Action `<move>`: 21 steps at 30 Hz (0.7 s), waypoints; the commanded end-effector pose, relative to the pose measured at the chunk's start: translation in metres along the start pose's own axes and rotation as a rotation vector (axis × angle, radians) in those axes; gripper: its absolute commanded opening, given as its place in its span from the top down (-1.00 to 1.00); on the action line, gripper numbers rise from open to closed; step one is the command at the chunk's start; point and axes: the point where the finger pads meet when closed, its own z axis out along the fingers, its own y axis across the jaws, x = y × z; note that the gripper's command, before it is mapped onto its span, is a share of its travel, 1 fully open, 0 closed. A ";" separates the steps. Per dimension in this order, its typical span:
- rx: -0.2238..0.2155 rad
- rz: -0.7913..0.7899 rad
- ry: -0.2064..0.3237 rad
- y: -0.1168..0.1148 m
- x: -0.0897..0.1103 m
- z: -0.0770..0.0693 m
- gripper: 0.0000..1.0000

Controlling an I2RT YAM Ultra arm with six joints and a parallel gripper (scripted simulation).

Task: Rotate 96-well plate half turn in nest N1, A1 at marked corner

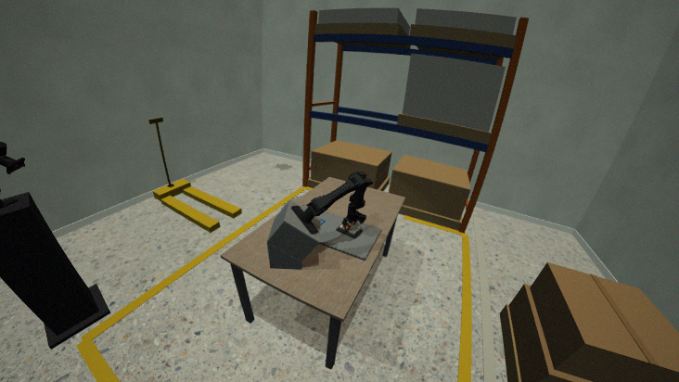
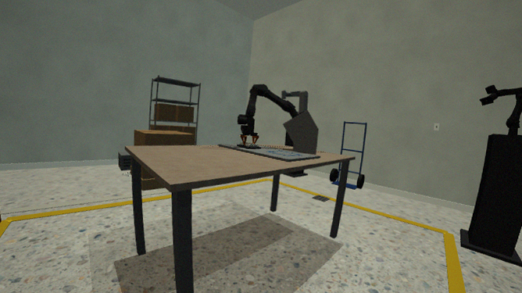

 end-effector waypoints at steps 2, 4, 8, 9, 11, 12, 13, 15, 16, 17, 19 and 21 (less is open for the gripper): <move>-0.013 -0.002 -0.003 0.004 -0.001 -0.003 1.00; -0.013 -0.002 -0.003 0.004 -0.001 -0.003 1.00; -0.013 -0.002 -0.003 0.004 -0.001 -0.003 1.00; -0.013 -0.002 -0.003 0.004 -0.001 -0.002 1.00; -0.013 -0.002 -0.003 0.004 -0.001 -0.002 1.00; -0.013 -0.002 -0.003 0.004 -0.001 -0.002 1.00; -0.013 -0.002 -0.003 0.005 -0.001 -0.002 1.00; -0.013 -0.002 -0.003 0.005 -0.001 -0.001 1.00; -0.013 -0.002 -0.003 0.005 -0.001 -0.001 1.00; -0.013 -0.002 -0.003 0.005 -0.001 -0.001 1.00; -0.013 -0.002 -0.003 0.005 -0.001 -0.001 1.00; -0.013 -0.002 -0.003 0.005 -0.001 0.000 1.00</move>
